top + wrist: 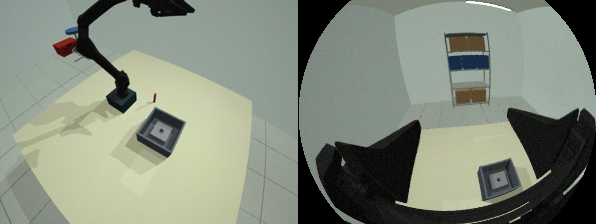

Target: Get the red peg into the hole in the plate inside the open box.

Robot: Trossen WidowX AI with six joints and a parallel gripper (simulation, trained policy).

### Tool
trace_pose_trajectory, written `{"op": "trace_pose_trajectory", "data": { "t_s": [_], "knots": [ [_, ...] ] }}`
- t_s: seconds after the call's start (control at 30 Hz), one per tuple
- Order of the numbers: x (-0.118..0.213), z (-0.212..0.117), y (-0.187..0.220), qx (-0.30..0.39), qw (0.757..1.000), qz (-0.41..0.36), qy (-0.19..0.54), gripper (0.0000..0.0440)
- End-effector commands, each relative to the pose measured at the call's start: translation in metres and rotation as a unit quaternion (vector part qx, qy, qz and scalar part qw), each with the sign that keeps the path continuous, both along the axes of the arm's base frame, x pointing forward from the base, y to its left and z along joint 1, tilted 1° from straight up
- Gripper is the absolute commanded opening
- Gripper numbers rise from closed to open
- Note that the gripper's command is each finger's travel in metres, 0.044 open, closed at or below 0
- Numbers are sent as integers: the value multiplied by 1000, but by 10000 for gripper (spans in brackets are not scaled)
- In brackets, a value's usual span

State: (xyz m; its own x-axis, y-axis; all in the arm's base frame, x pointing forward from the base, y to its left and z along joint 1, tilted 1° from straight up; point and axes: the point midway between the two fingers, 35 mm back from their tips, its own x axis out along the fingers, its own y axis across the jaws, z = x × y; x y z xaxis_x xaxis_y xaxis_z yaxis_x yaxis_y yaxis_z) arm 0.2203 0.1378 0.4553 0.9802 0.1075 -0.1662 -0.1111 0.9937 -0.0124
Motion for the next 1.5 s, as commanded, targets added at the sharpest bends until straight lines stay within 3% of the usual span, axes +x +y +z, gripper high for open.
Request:
{"op": "trace_pose_trajectory", "data": {
  "t_s": [0.0,0.27,0.53,1.0,1.47],
  "knots": [
    [11,-37,4,-2,999,-1,54,440],
    [20,-124,0,15,979,-23,202,440],
    [9,-193,-8,43,939,-63,334,440],
    [-30,-288,-18,81,832,-178,520,440],
    [-59,-353,-19,82,734,-289,609,440]
  ]
}}
